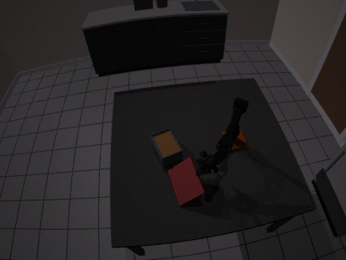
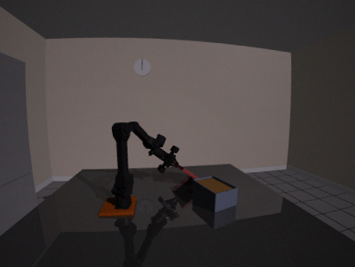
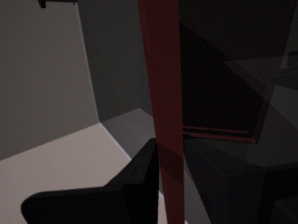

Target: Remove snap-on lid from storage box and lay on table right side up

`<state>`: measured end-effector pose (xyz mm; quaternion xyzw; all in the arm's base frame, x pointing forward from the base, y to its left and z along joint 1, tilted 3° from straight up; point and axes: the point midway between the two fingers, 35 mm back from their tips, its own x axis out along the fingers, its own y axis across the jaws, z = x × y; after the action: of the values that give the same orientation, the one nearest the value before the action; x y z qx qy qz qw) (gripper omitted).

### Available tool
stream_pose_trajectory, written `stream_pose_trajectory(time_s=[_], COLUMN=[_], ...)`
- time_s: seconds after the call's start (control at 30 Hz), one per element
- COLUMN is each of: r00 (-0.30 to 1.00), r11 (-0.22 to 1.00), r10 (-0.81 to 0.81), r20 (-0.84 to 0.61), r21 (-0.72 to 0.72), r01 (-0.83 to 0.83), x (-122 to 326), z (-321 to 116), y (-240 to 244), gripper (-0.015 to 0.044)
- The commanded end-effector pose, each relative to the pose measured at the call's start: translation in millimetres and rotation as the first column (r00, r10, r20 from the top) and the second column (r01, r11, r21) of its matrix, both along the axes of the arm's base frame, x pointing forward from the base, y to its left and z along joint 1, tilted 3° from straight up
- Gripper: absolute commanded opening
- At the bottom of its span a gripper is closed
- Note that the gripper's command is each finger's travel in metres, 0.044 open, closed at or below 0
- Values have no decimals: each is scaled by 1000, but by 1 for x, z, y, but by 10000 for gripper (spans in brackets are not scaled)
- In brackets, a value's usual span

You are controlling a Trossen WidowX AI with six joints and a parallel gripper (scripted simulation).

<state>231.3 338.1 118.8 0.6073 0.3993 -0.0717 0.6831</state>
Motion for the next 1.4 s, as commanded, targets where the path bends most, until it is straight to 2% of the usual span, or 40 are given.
stream_pose_trajectory(time_s=[0.0,1.37], r00=[1000,1000], r11=[999,999], r10=[7,7], r20=[-19,-19], r21=[-32,-32], r01=[-7,-7], x=[-3,-4], z=[-17,-50], y=[-4,-3], gripper=[0,0])
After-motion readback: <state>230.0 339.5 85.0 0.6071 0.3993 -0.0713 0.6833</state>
